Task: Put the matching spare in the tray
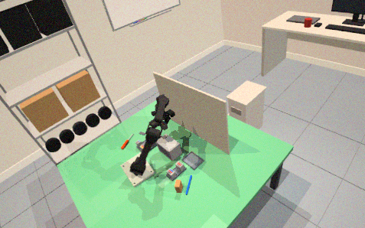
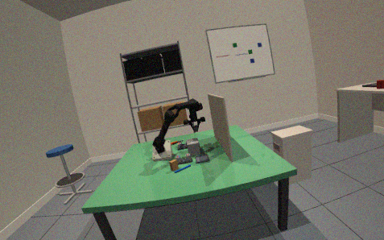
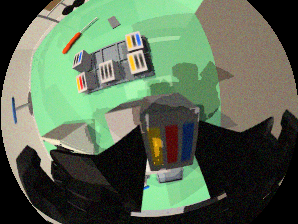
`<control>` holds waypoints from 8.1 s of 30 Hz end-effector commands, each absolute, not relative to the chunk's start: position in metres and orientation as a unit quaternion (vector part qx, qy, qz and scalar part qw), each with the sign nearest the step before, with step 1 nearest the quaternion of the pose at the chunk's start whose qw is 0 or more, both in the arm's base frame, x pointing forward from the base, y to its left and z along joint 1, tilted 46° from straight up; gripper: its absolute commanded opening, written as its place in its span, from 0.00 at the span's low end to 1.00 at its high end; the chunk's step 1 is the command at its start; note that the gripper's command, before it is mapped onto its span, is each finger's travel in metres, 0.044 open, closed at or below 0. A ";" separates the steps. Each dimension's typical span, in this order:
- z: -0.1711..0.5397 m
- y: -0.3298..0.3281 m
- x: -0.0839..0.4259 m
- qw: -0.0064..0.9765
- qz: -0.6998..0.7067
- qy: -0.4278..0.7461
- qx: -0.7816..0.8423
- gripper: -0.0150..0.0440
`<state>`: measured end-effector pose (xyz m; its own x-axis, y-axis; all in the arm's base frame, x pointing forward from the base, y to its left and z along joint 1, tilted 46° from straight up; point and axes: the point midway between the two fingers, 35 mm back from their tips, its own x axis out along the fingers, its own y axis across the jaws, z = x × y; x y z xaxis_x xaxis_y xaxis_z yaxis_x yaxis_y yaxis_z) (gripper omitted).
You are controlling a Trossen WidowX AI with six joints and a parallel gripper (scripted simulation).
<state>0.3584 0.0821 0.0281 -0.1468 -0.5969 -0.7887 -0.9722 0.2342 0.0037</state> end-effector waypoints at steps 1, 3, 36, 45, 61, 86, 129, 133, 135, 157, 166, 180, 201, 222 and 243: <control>0.049 0.056 0.360 0.336 0.279 0.706 -0.557 0.25; 0.060 0.042 0.361 0.336 0.281 0.705 -0.558 0.25; 0.190 -0.120 0.328 0.287 0.251 0.717 -0.584 0.25; 0.185 -0.125 0.328 0.287 0.251 0.717 -0.584 0.25; 0.176 -0.134 0.328 0.288 0.251 0.717 -0.584 0.25; 0.162 -0.148 0.328 0.289 0.251 0.716 -0.584 0.25; 0.140 -0.171 0.323 0.289 0.251 0.716 -0.584 0.25; 0.137 -0.173 0.322 0.289 0.250 0.716 -0.584 0.25; 0.136 -0.175 0.322 0.289 0.250 0.716 -0.584 0.25; 0.125 -0.186 0.318 0.288 0.249 0.717 -0.584 0.25; 0.121 -0.191 0.316 0.287 0.249 0.717 -0.584 0.25; 0.114 -0.199 0.312 0.286 0.248 0.717 -0.585 0.25; 0.108 -0.206 0.310 0.289 0.244 0.717 -0.585 0.39; 0.165 -0.146 0.325 0.289 0.250 0.717 -0.584 1.00; 0.177 -0.131 0.328 0.286 0.250 0.711 -0.592 1.00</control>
